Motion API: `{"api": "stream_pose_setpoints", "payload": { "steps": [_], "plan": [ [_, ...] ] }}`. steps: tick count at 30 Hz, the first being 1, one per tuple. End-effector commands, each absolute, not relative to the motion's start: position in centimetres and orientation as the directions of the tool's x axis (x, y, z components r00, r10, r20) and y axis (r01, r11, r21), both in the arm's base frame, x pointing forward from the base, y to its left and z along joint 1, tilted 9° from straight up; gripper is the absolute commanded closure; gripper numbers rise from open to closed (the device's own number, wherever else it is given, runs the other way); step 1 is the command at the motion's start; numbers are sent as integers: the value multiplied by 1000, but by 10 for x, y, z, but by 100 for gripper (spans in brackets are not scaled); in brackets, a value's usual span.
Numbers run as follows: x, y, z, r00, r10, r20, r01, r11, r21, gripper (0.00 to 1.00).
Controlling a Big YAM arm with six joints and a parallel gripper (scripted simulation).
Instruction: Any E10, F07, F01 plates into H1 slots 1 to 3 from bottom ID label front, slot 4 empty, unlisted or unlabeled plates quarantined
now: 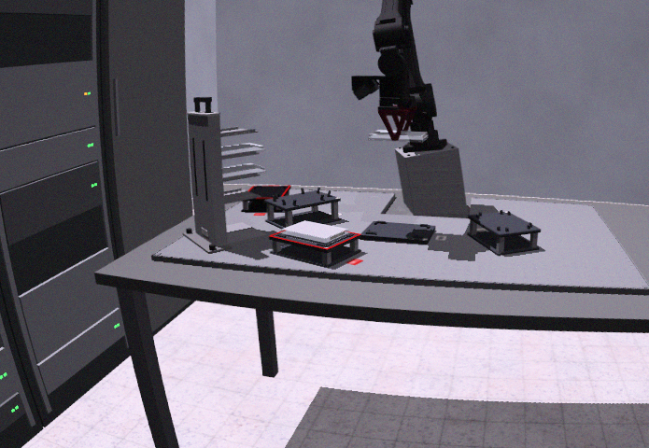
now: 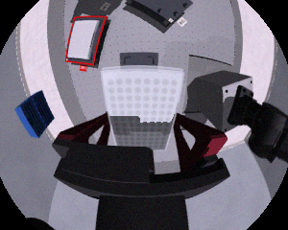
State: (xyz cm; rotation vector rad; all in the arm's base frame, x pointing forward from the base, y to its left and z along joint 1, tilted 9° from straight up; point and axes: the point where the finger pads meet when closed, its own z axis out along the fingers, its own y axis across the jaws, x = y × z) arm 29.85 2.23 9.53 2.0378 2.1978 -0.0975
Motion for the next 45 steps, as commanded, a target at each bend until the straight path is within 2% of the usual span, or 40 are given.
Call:
{"api": "stream_pose_setpoints", "payload": {
  "steps": [1, 15, 45],
  "plan": [
    [328, 28, 122, -57, 988, -144, 989, 75, 128, 14],
    [328, 28, 122, -57, 988, -144, 989, 75, 128, 14],
    [340, -68, 142, -422, 882, -208, 893, 444, 73, 14]
  ]
}}
